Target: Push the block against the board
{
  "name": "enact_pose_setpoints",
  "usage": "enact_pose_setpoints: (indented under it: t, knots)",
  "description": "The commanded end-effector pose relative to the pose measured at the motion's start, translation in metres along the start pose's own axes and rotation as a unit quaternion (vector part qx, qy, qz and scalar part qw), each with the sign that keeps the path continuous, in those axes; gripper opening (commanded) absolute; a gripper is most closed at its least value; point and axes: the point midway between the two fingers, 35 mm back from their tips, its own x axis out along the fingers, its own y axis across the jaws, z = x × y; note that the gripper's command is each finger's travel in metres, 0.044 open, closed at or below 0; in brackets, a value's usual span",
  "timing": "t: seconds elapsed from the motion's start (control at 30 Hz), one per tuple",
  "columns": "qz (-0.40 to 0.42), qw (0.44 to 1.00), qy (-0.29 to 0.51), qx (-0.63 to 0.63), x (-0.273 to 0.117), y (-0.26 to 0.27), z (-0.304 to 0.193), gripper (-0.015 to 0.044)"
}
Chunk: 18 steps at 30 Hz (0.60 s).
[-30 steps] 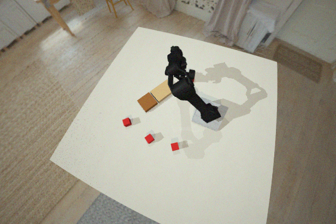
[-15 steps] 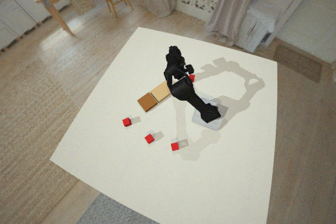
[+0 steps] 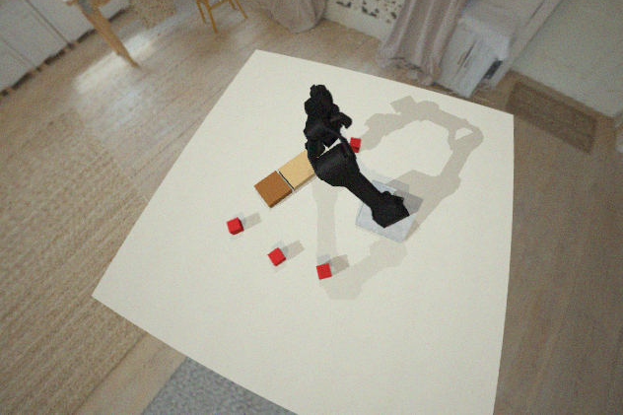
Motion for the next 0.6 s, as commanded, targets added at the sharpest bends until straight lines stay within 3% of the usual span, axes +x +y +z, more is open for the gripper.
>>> enact_pose_setpoints:
  t: [0.0, 0.57]
  knots:
    - [0.002, 0.997, -0.001, -0.079, -0.0006, 0.002, 0.0028, 0.0]
    - [0.002, 0.943, -0.001, -0.333, -0.0011, 0.0069, 0.0088, 0.0]
